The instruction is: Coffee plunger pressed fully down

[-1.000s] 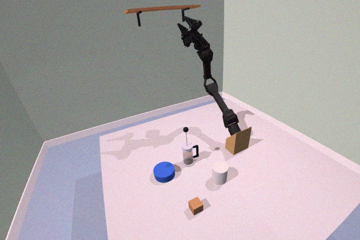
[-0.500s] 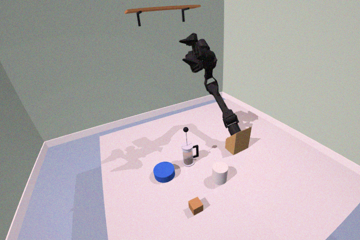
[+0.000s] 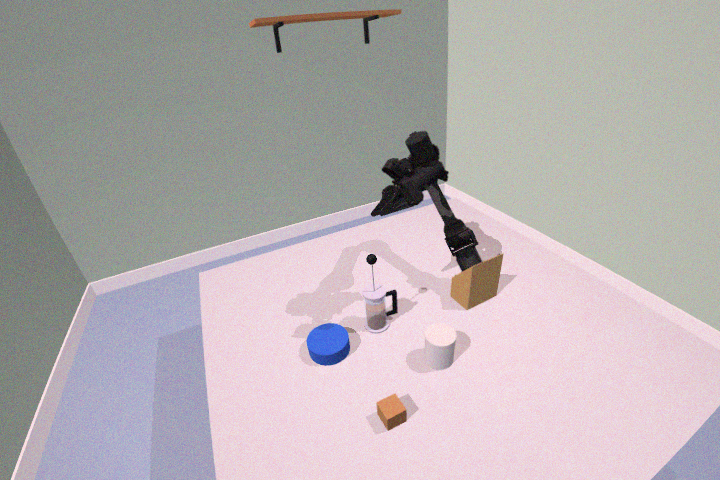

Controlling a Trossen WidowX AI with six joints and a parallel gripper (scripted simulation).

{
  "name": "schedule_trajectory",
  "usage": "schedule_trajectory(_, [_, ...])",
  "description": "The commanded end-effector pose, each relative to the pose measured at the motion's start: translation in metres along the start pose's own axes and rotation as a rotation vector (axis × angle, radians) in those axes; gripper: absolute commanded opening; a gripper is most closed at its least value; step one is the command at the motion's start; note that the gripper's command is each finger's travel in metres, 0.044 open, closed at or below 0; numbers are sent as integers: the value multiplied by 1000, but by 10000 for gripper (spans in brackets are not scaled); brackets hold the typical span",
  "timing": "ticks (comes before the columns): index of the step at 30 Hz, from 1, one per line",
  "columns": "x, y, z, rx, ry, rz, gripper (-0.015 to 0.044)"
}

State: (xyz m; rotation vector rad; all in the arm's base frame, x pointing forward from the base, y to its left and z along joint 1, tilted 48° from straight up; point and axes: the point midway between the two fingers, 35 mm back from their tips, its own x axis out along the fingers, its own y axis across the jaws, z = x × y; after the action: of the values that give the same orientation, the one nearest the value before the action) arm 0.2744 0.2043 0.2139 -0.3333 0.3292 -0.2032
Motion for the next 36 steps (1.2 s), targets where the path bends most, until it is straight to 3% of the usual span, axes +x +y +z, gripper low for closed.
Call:
schedule_trajectory(1, [10,-28,-34,-356,44,-137,440])
schedule_trajectory(14, [35,-58,-89,-434,56,-159,440])
schedule_trajectory(36, [65,-61,-91,-432,60,-156,440])
